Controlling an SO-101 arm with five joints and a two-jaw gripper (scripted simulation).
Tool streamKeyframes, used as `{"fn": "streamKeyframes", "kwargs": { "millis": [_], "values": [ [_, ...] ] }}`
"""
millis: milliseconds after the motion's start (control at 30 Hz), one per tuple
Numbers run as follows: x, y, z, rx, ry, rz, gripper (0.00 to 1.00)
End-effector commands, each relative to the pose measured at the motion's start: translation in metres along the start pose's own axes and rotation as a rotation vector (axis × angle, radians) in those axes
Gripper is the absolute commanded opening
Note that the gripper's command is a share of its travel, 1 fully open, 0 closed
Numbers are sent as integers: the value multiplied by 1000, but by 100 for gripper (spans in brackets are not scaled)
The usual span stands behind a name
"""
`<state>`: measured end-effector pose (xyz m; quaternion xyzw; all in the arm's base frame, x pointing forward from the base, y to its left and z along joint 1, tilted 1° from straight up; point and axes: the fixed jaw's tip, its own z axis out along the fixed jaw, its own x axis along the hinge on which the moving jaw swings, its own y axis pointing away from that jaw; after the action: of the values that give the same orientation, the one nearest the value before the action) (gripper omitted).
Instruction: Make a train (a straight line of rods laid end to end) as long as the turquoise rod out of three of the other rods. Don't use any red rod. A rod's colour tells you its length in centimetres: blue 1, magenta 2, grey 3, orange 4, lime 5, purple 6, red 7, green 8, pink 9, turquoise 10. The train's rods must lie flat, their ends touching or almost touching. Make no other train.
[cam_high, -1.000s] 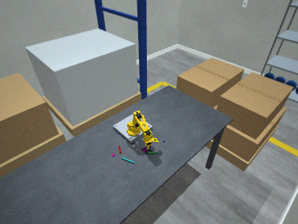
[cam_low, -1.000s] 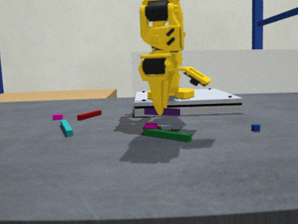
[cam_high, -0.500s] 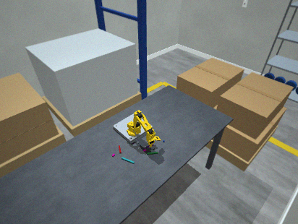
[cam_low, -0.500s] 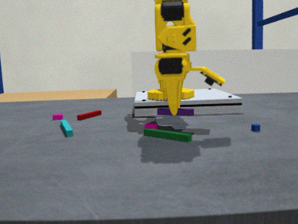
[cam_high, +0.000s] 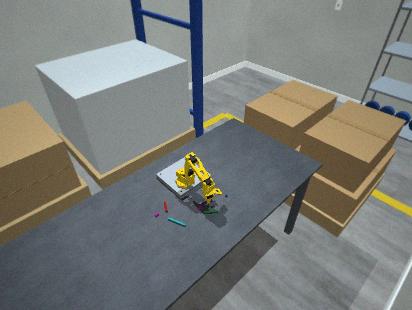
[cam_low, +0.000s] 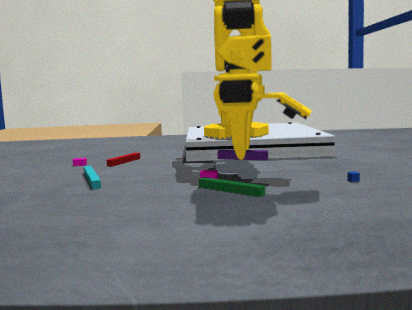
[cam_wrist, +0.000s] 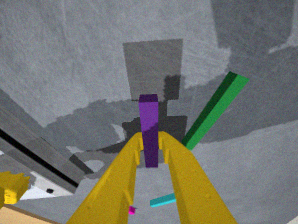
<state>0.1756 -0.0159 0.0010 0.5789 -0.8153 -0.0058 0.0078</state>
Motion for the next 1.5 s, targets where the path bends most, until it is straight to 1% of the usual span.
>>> {"fn": "streamKeyframes", "kwargs": {
  "millis": [0,733,900,1167,1467],
  "values": [
    [-2,3,-4,18,-6,2,0],
    [-2,3,-3,18,-6,2,0],
    [-2,3,1,18,-6,2,0],
    [-2,3,10,18,-6,2,0],
    [-2,3,15,18,-6,2,0]
  ]
}}
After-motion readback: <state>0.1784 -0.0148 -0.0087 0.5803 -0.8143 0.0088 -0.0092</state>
